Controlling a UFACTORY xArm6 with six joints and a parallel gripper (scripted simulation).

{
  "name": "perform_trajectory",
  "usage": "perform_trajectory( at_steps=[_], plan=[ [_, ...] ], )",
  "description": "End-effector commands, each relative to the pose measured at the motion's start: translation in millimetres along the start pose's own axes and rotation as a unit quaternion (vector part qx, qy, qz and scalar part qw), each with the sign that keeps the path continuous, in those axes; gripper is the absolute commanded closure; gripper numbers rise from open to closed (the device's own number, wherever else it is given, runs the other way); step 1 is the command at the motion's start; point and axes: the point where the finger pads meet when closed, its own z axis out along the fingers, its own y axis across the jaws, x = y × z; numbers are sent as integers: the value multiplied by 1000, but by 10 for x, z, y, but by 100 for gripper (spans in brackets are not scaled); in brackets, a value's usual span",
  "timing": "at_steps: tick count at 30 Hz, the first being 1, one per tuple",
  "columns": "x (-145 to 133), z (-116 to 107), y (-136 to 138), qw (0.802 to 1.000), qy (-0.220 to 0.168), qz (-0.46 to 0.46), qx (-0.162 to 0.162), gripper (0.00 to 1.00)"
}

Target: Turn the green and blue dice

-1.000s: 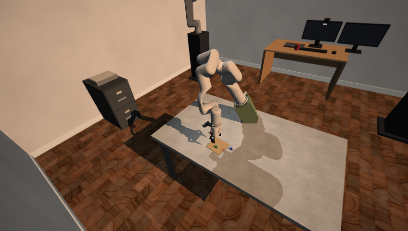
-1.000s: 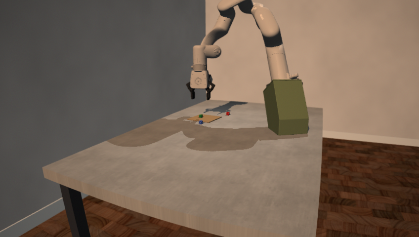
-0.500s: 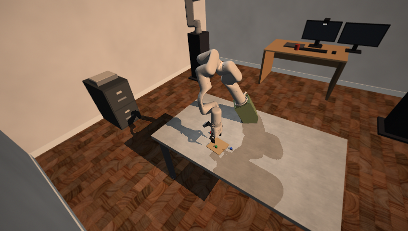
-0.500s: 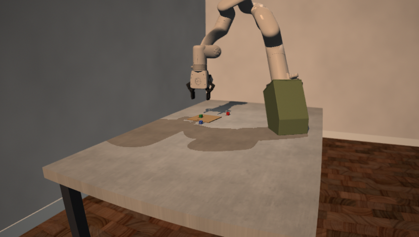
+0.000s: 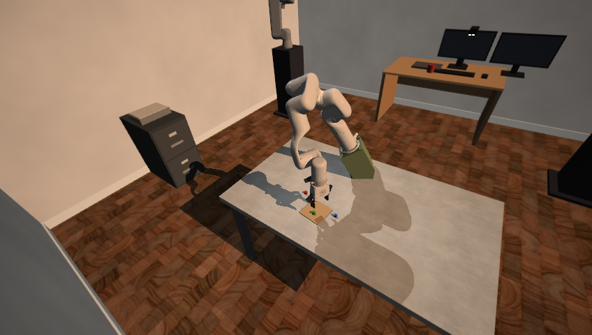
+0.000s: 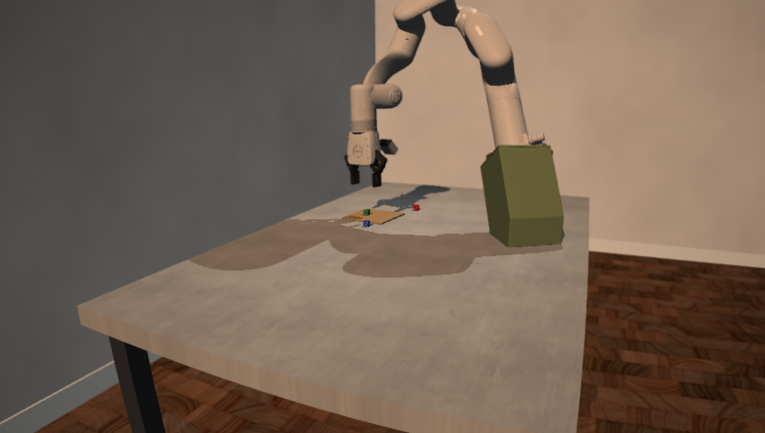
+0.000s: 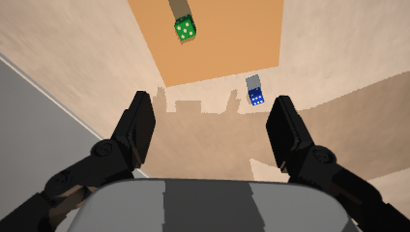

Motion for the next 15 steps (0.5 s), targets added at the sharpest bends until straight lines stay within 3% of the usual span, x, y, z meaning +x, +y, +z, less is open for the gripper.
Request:
perform_trajectory(
  at_steps=[1,7,15],
  plan=[
    [-105,20,85,996,0,85,13,0],
    [-180,42,167,989,0,149,13,0],
    [-323,86,337,961,-2,276,13,0]
  ],
)
